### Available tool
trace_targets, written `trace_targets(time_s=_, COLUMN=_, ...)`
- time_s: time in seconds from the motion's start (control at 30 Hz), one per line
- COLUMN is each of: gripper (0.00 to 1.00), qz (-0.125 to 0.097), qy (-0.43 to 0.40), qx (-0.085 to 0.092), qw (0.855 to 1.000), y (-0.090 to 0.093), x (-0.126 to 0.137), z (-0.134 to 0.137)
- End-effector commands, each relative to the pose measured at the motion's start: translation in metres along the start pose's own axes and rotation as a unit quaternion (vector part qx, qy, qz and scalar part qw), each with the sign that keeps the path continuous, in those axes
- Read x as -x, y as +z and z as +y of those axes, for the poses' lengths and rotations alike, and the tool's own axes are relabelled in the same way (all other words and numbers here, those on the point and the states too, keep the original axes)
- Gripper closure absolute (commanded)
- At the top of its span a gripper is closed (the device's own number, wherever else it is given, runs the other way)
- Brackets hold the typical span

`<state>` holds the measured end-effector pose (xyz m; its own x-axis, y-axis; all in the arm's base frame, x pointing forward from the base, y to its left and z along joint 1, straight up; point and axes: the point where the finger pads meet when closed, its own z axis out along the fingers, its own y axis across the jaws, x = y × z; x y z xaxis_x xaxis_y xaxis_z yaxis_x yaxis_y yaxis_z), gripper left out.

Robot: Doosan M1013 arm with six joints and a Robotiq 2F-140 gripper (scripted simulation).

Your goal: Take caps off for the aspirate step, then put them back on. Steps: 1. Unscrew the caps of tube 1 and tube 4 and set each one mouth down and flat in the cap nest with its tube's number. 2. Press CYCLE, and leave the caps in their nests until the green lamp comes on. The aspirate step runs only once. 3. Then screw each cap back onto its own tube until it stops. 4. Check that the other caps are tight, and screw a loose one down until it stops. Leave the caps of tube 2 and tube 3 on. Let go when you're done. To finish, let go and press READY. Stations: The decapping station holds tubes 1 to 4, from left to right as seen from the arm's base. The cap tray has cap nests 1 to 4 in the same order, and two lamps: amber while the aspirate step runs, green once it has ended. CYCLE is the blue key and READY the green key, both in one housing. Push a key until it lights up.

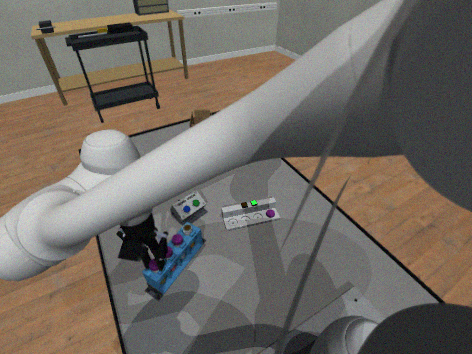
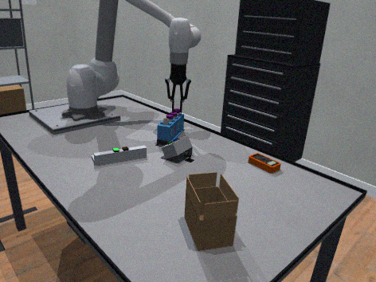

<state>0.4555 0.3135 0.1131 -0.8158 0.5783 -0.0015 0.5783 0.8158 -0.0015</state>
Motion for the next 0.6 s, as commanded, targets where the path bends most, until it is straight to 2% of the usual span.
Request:
trace_targets(time_s=0.0, gripper=0.7, qz=0.0, qy=0.0, qx=0.001, qw=1.0, y=-0.0006, x=0.0001, z=0.0004)
trace_targets(time_s=0.3, gripper=0.7, qz=0.0, qy=0.1, qx=0.001, qw=0.995, y=-0.0005, x=0.0001, z=0.0004)
trace_targets(time_s=0.57, gripper=0.7, qz=0.0, qy=0.231, qx=0.001, qw=0.973, y=-0.0004, x=0.0001, z=0.0004)
